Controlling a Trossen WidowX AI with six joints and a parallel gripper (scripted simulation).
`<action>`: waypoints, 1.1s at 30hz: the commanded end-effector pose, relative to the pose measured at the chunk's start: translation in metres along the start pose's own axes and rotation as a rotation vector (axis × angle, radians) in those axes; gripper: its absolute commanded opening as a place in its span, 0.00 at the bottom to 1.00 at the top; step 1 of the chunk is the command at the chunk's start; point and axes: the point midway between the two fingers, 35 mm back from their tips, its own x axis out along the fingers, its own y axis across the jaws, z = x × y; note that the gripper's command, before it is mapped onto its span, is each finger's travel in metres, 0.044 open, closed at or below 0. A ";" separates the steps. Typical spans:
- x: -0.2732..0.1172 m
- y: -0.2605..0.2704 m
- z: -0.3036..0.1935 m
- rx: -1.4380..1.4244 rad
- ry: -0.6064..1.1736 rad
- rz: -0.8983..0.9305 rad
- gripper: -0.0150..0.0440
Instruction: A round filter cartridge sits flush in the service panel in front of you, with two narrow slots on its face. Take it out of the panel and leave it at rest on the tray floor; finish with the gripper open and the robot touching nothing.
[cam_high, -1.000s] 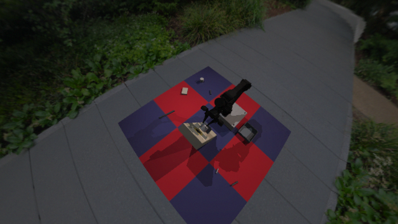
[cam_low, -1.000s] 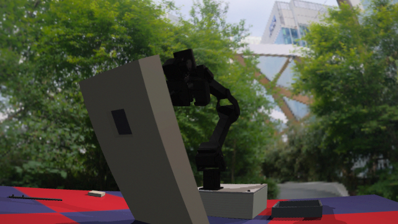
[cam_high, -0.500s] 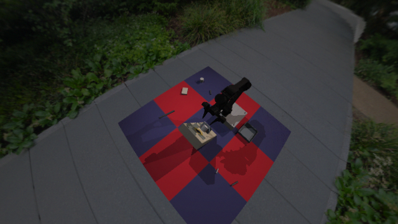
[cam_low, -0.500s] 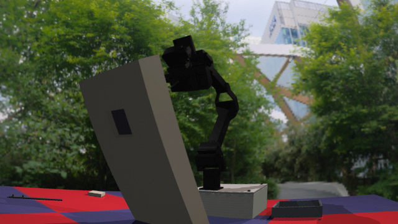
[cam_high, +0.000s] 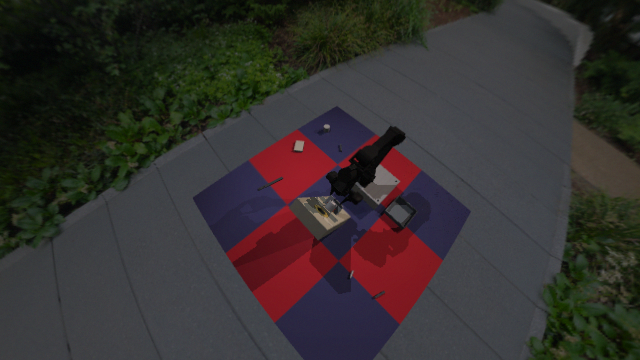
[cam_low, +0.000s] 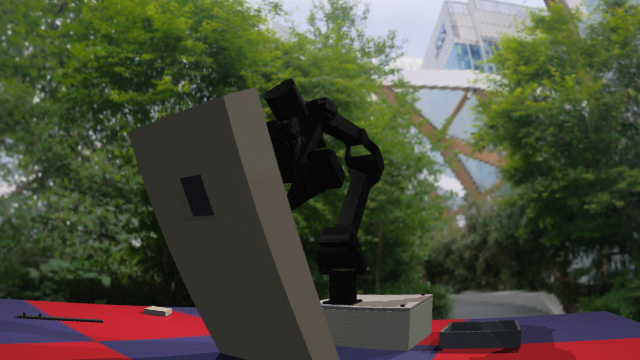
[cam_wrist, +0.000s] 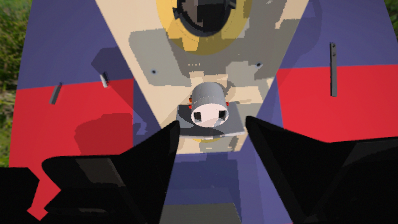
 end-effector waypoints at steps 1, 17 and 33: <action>0.011 0.000 -0.004 0.007 0.021 0.001 0.77; 0.036 0.000 -0.004 0.007 0.020 0.001 0.77; 0.048 0.000 -0.005 0.007 0.019 0.001 0.77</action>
